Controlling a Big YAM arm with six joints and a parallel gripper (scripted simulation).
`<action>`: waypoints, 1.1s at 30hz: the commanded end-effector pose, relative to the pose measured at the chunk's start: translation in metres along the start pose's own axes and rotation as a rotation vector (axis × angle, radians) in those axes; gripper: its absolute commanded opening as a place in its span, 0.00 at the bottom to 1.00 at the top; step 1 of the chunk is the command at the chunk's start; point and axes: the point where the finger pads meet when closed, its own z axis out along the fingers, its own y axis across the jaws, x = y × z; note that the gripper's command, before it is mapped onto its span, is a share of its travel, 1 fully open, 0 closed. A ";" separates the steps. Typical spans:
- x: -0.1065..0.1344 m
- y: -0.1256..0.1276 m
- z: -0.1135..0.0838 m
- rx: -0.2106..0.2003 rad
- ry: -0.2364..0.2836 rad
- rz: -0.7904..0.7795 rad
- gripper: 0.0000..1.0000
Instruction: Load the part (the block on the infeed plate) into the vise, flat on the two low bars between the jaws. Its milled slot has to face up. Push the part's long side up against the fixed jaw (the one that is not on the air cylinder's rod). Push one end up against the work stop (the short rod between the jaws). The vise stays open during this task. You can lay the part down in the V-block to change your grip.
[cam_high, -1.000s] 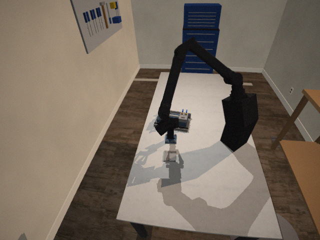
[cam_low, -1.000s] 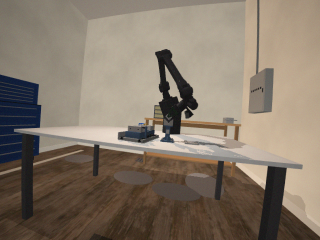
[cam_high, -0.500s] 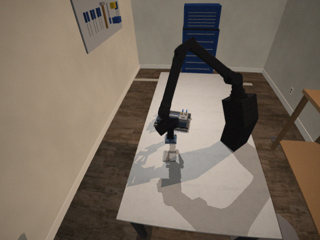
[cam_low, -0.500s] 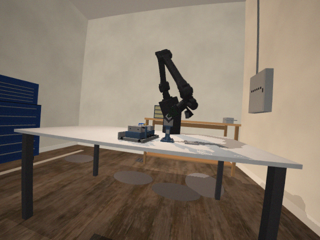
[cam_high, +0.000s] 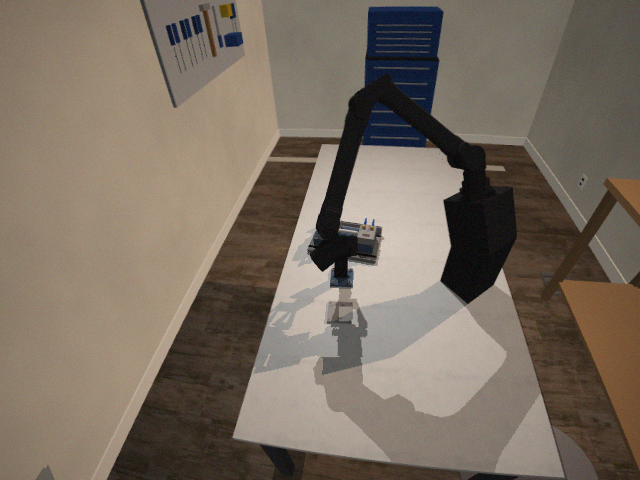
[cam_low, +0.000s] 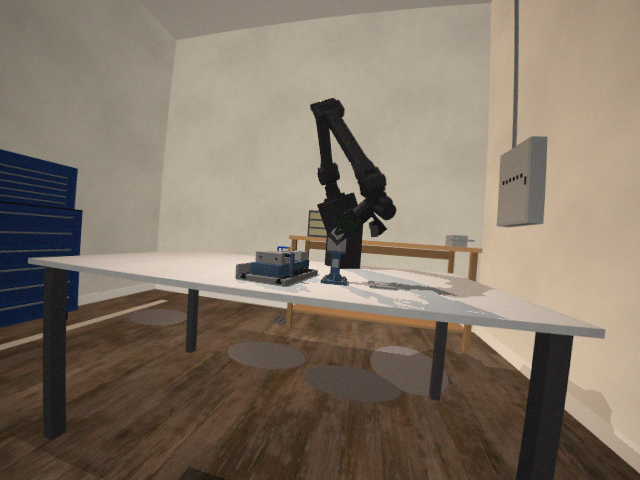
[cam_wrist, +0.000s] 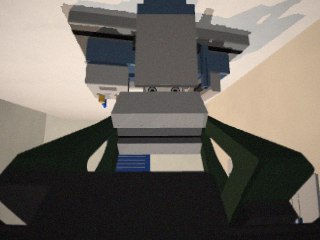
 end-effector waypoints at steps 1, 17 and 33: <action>0.012 -0.012 -0.017 0.022 -0.011 0.027 0.00; 0.010 -0.009 -0.009 0.016 -0.028 0.024 0.00; 0.008 -0.007 -0.001 0.005 -0.073 0.029 0.00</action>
